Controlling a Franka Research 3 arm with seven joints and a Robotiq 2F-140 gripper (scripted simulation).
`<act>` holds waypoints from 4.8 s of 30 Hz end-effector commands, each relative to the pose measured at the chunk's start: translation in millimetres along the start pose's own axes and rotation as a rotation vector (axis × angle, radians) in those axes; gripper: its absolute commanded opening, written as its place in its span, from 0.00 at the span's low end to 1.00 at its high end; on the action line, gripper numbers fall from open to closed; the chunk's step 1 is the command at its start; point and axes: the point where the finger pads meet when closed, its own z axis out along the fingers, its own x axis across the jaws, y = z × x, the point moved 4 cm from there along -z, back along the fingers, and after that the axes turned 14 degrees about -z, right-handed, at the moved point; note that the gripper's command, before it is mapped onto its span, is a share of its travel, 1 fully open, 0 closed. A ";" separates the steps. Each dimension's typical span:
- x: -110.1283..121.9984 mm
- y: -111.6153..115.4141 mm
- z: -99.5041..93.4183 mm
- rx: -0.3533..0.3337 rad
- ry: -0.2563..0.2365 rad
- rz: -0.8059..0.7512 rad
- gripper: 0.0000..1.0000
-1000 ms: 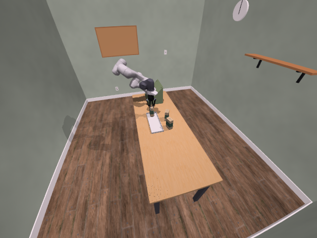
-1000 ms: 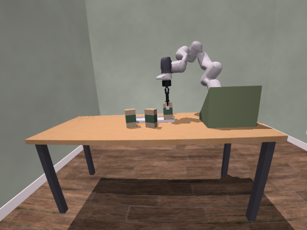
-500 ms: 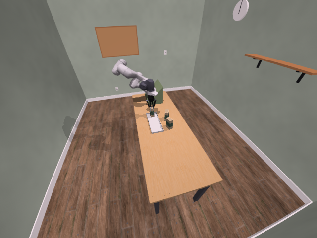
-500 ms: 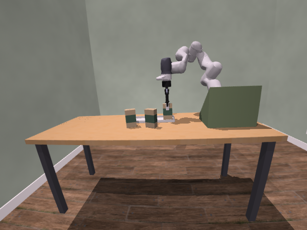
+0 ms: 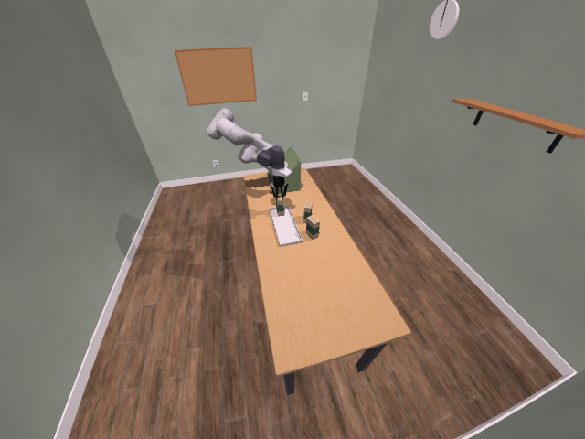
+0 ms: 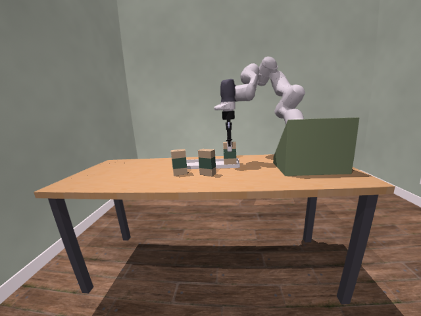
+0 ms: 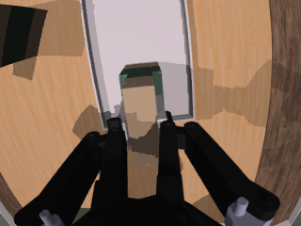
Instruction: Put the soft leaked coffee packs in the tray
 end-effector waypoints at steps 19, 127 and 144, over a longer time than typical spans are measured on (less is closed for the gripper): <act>-0.5 -1.0 -0.2 0.004 -0.002 0.004 0.53; -144.5 -163.4 -61.6 0.004 -0.003 0.423 0.53; -144.6 -163.9 -57.6 0.004 -0.003 0.423 0.53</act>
